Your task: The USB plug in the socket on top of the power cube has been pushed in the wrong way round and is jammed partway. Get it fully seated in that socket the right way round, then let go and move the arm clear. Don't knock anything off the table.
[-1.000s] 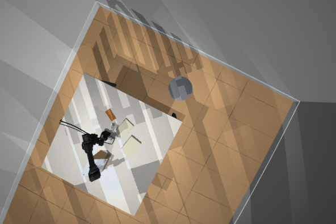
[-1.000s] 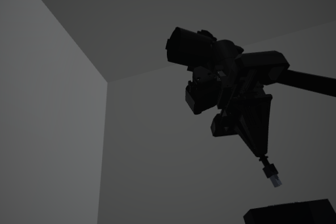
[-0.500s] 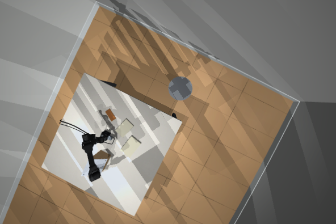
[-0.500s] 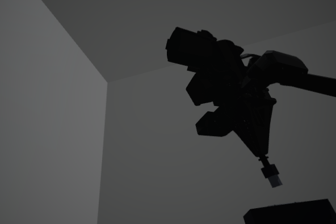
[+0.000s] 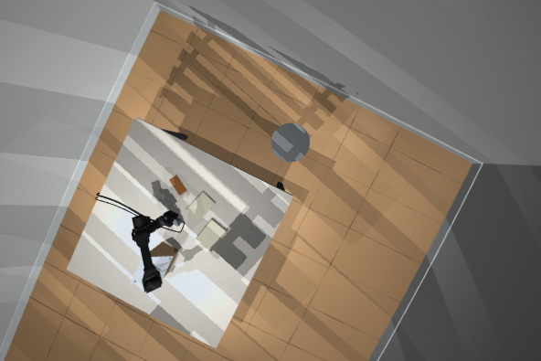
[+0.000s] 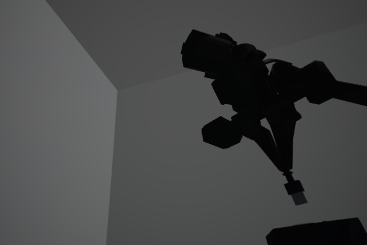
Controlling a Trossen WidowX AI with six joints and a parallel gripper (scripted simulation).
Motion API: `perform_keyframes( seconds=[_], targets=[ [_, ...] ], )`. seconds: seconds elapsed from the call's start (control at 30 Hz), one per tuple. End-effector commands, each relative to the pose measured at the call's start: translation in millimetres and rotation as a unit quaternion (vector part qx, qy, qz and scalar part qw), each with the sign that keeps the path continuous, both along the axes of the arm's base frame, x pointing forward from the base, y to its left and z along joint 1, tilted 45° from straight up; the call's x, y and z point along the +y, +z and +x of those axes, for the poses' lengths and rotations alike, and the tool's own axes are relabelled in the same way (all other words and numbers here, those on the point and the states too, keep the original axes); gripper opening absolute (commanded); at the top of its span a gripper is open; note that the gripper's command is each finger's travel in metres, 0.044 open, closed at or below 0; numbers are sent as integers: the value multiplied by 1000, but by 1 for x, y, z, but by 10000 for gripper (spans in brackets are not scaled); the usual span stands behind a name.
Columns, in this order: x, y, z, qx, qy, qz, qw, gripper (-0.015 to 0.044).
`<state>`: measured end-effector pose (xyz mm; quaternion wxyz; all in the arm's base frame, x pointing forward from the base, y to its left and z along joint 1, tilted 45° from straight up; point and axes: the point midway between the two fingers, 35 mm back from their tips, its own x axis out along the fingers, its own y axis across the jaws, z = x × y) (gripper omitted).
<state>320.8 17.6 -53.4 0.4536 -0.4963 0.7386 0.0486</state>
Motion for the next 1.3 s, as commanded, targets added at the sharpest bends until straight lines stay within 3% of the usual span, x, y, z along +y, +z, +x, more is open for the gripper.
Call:
perform_keyframes(
  seconds=[0.0,0.73,1.27],
  targets=[
    [0,0,0,29,30,4,999,0],
    [0,0,0,222,231,31,947,0],
    [0,0,0,225,236,32,945,0]
  ],
)
